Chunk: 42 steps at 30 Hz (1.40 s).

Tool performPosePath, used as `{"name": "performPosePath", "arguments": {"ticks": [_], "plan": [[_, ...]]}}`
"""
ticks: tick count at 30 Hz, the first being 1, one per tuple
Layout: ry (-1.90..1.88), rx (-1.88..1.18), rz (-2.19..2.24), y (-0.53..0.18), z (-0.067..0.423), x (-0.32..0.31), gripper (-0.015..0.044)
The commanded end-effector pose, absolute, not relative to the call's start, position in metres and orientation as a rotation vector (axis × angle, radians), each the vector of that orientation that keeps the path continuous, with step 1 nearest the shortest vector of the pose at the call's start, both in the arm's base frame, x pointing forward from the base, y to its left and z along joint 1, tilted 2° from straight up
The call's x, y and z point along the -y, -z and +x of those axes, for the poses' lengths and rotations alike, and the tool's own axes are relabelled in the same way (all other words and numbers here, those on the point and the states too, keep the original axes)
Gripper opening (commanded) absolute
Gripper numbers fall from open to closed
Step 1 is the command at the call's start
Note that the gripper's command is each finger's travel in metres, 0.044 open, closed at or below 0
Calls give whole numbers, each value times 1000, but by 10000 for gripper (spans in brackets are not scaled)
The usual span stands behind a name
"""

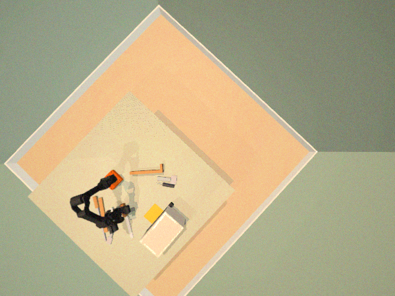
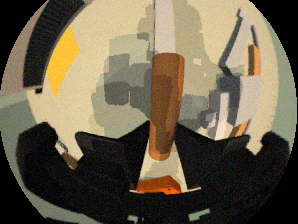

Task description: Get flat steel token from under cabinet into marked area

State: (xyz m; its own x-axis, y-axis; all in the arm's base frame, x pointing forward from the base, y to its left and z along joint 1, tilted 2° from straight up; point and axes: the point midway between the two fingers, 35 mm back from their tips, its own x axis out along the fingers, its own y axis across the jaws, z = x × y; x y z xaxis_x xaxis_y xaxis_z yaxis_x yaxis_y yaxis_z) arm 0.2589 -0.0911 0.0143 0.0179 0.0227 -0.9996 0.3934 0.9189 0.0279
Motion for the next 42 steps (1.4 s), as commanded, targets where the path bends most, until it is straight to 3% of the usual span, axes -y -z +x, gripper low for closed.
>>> {"name": "performPosePath", "arguments": {"ticks": [1,42], "plan": [[304,-1530,336,-15,260,98,0],[276,-1534,301,-15,261,139,0]]}}
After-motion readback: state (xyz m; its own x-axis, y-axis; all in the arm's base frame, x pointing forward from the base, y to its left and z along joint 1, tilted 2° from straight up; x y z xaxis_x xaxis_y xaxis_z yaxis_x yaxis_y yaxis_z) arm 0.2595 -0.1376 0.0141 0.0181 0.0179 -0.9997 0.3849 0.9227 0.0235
